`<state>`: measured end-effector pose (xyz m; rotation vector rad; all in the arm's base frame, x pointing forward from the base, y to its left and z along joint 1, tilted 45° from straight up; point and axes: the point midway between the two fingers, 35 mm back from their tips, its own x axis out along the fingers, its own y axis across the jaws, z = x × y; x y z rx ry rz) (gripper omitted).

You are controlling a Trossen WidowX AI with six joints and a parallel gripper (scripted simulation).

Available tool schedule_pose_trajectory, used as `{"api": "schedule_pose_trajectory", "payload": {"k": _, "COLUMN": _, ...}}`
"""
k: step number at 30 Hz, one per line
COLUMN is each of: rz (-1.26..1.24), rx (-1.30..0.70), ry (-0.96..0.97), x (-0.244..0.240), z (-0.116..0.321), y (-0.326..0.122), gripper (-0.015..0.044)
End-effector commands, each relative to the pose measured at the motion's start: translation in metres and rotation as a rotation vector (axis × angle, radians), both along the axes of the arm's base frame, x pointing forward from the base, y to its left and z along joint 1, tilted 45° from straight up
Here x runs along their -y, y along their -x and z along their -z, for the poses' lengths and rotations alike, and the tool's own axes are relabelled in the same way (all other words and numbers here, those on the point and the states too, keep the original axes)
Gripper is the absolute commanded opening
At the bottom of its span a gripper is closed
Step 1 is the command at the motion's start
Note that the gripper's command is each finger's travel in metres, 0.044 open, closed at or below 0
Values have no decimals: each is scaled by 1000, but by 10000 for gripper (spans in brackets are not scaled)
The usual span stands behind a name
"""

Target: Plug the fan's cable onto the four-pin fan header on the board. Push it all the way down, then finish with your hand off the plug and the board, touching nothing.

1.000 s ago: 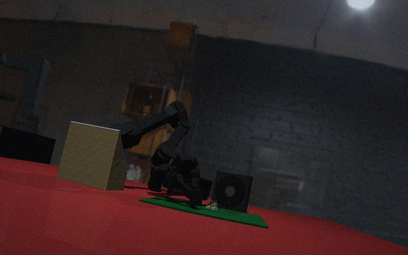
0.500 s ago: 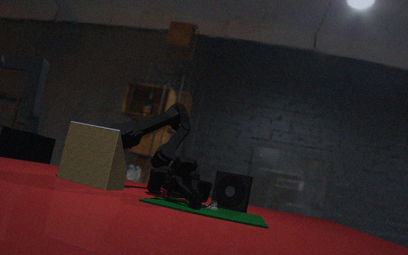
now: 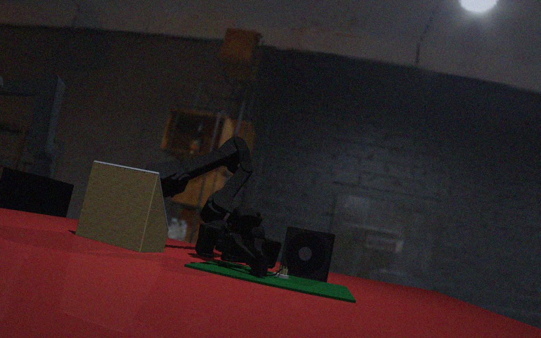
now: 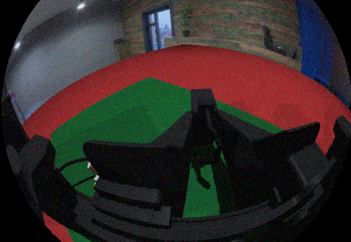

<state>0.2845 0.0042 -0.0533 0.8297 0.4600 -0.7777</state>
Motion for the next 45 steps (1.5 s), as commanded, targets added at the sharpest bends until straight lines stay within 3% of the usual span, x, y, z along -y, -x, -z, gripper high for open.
{"api": "schedule_pose_trajectory", "payload": {"k": 1, "rz": -1, "rx": -2, "ry": 1, "x": 0, "z": 0, "y": 0, "gripper": 0}}
{"api": "schedule_pose_trajectory", "payload": {"k": 22, "rz": -1, "rx": -2, "ry": 1, "x": 0, "z": 0, "y": 0, "gripper": 0}}
{"api": "schedule_pose_trajectory", "payload": {"k": 28, "rz": 0, "rx": 0, "ry": 0, "x": 0, "z": 0, "y": 0, "gripper": 140}}
{"api": "schedule_pose_trajectory", "payload": {"k": 45, "rz": 0, "rx": 0, "ry": 0, "x": 0, "z": 0, "y": 0, "gripper": 140}}
